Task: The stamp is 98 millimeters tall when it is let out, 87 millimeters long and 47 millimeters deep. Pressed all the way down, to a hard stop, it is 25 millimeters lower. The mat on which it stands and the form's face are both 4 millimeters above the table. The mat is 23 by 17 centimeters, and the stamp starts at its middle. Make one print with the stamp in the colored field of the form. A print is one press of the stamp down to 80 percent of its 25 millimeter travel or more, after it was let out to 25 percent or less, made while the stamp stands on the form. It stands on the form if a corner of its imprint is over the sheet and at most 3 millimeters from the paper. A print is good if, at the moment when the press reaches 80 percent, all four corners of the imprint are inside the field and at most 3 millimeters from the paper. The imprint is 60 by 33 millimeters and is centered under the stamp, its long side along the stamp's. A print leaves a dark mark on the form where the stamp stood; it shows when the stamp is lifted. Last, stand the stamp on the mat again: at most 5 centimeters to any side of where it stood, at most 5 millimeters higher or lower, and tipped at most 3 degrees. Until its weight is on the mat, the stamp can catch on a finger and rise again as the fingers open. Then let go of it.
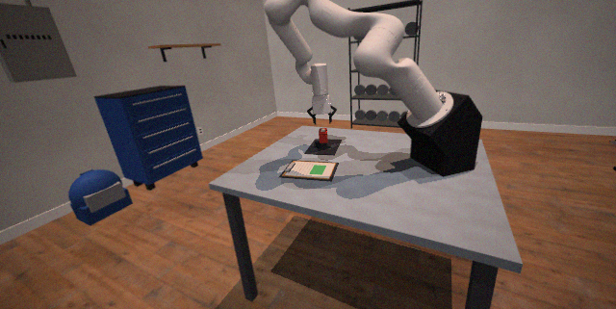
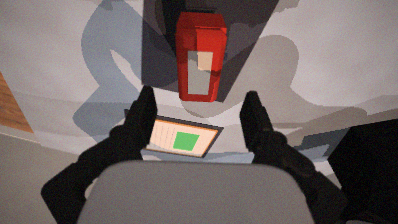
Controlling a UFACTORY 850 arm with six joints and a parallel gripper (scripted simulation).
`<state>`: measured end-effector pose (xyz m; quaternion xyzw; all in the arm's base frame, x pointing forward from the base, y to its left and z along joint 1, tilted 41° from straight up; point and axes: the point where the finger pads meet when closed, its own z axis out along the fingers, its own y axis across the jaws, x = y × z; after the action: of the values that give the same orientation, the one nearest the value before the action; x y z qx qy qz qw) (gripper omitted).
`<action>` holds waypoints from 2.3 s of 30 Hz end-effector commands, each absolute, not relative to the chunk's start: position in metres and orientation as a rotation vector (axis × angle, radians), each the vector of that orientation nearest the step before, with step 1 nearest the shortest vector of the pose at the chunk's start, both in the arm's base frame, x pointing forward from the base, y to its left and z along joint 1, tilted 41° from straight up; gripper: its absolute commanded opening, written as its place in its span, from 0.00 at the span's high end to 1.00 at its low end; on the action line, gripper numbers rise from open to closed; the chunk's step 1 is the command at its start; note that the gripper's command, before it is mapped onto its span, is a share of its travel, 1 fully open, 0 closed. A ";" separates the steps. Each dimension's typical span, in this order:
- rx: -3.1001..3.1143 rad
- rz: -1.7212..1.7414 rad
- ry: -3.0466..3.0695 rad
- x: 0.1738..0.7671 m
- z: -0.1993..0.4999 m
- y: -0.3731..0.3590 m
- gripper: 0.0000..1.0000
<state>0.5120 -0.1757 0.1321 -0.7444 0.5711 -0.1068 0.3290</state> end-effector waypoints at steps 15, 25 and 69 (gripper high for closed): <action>-1.947 -0.283 1.494 0.549 0.081 -0.152 0.10; -1.947 -0.283 1.494 0.558 0.069 -0.146 0.10; -1.947 -0.283 1.494 0.558 0.069 -0.146 0.70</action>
<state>0.5578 -0.1451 0.0682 -0.7444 0.5709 -0.1076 0.3292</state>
